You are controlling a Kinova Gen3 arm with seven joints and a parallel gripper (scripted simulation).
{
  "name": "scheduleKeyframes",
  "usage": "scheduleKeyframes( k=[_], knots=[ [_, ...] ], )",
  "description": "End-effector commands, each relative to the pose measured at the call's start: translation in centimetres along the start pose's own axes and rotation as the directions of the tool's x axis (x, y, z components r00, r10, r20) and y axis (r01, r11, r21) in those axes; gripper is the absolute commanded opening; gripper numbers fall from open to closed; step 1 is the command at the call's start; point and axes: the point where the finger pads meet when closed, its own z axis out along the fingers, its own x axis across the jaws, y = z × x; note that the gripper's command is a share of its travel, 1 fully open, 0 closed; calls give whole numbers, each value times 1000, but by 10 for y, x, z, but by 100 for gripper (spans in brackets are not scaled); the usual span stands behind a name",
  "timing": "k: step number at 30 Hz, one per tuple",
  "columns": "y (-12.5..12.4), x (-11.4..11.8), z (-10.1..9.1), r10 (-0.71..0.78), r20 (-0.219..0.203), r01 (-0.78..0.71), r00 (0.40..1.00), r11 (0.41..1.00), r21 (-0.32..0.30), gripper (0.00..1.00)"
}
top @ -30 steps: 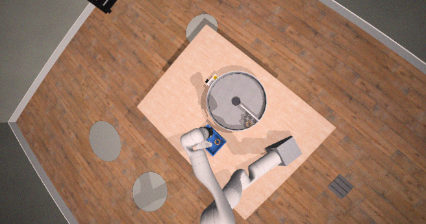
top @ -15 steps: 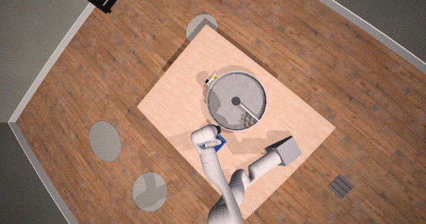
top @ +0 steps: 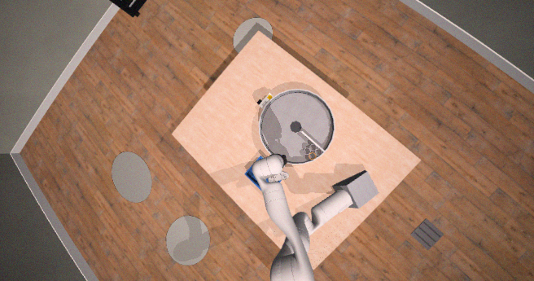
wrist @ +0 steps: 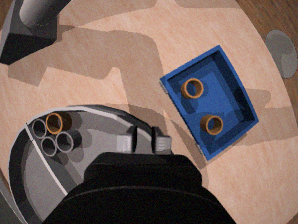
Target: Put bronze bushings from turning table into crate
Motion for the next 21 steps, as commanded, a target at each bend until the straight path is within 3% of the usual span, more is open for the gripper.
scheduleKeyframes(
  k=[1, 9, 14, 21],
  knots=[
    [0, 0, 0, 3, -15, -3, 1000, 1000, 1, 45],
    [0, 0, 0, 3, -15, -3, 1000, 1000, 1, 45],
    [0, -50, 5, -19, -14, 19, 1000, 1000, 0, 45],
    [0, -50, 5, -19, -14, 19, 1000, 1000, 0, 45]
  ],
)
